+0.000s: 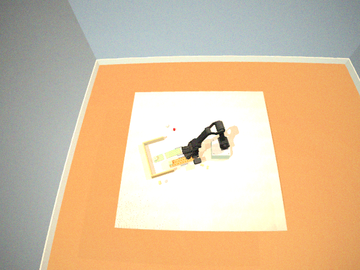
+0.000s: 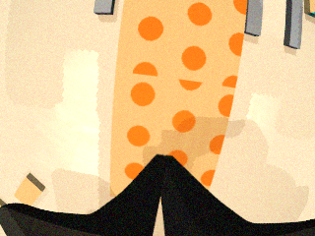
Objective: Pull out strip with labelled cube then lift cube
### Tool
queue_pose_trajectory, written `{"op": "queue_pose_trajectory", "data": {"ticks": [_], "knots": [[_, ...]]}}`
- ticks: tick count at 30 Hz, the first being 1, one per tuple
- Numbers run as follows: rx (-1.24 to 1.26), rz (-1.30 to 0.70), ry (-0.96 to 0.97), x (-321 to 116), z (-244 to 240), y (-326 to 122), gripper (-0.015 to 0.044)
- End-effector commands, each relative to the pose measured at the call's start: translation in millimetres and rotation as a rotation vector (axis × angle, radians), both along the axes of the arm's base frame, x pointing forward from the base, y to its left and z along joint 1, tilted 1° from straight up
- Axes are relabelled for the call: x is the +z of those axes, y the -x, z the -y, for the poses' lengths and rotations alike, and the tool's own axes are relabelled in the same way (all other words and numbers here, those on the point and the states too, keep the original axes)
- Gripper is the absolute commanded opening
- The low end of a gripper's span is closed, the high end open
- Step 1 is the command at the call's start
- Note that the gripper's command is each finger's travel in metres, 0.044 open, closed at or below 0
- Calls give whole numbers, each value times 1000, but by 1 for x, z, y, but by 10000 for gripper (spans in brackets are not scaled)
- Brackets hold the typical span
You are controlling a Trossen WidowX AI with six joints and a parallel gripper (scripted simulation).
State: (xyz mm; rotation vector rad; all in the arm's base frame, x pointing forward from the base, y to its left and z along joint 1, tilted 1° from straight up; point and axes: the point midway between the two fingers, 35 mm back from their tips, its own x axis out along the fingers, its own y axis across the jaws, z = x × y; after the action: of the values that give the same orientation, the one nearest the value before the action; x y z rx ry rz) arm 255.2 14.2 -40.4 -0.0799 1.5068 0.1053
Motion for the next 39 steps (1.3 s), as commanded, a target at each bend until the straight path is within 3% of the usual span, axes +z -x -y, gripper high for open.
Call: {"op": "queue_pose_trajectory", "data": {"ticks": [1,39], "knots": [[3,-30,6,-5,2,16,0],[3,-33,6,-7,9,64,0]]}}
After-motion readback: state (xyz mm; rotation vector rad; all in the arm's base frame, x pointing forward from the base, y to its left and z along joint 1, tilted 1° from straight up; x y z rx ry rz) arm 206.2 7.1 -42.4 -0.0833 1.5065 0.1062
